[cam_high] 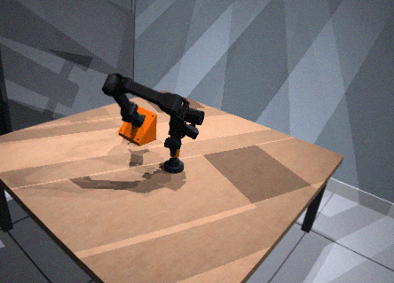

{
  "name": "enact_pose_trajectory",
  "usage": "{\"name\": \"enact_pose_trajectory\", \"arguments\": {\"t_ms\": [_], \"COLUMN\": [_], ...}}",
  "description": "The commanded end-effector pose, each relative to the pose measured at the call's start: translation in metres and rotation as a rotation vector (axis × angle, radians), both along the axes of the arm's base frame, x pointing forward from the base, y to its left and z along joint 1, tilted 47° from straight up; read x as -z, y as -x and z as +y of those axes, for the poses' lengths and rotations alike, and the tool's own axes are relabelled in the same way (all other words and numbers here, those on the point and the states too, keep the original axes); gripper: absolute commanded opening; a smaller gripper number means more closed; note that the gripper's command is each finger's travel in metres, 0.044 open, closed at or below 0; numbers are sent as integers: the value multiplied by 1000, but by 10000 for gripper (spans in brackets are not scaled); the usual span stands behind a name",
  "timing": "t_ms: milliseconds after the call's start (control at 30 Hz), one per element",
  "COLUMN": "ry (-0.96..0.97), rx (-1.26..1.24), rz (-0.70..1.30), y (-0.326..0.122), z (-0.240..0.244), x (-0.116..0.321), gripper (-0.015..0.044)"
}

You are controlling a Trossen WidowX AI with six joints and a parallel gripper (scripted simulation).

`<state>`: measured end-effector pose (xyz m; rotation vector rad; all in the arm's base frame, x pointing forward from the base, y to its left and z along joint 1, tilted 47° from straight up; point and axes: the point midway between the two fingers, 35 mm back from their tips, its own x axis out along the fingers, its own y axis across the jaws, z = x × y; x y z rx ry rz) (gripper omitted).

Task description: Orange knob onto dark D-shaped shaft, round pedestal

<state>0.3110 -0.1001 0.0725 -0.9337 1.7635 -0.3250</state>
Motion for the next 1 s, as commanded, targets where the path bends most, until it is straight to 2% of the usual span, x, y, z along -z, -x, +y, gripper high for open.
{"name": "enact_pose_trajectory", "arguments": {"t_ms": [0, 967], "ry": [-13, -13], "rx": [-77, -77], "rz": [73, 73], "y": [-2, -2], "z": [3, 1], "x": [-1, -2], "gripper": [0, 0]}}
